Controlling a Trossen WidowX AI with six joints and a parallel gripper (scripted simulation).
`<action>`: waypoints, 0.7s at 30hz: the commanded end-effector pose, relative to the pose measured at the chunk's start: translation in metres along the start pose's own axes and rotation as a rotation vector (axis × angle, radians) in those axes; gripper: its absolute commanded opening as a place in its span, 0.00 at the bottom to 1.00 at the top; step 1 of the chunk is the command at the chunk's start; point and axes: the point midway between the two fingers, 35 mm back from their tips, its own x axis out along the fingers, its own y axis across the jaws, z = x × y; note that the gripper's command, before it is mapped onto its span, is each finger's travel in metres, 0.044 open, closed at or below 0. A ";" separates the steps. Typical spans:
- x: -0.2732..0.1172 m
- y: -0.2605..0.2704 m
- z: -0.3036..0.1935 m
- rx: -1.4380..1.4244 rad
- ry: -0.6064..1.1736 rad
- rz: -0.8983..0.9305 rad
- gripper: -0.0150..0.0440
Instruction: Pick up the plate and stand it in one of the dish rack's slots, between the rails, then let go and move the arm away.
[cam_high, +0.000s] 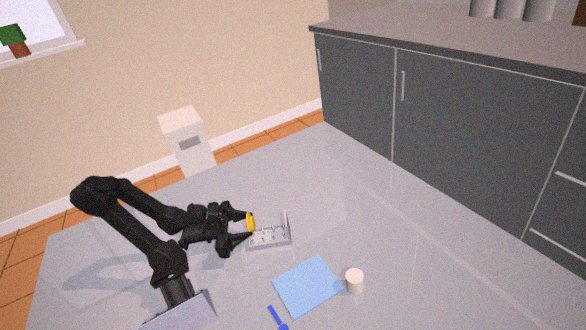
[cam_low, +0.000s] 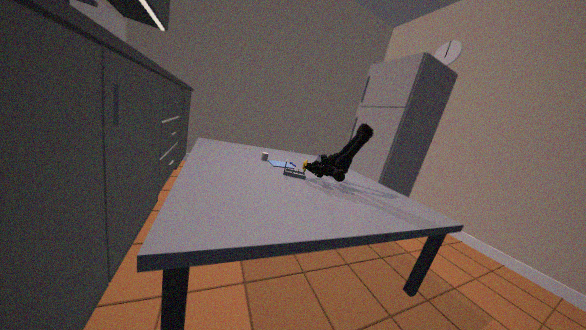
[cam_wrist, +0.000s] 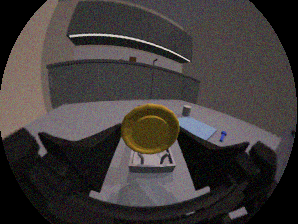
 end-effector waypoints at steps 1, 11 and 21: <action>0.006 -0.005 -0.002 -0.011 0.003 -0.007 0.25; 0.015 -0.008 -0.002 0.004 0.002 0.002 0.25; 0.015 -0.007 -0.018 0.020 0.005 0.010 0.25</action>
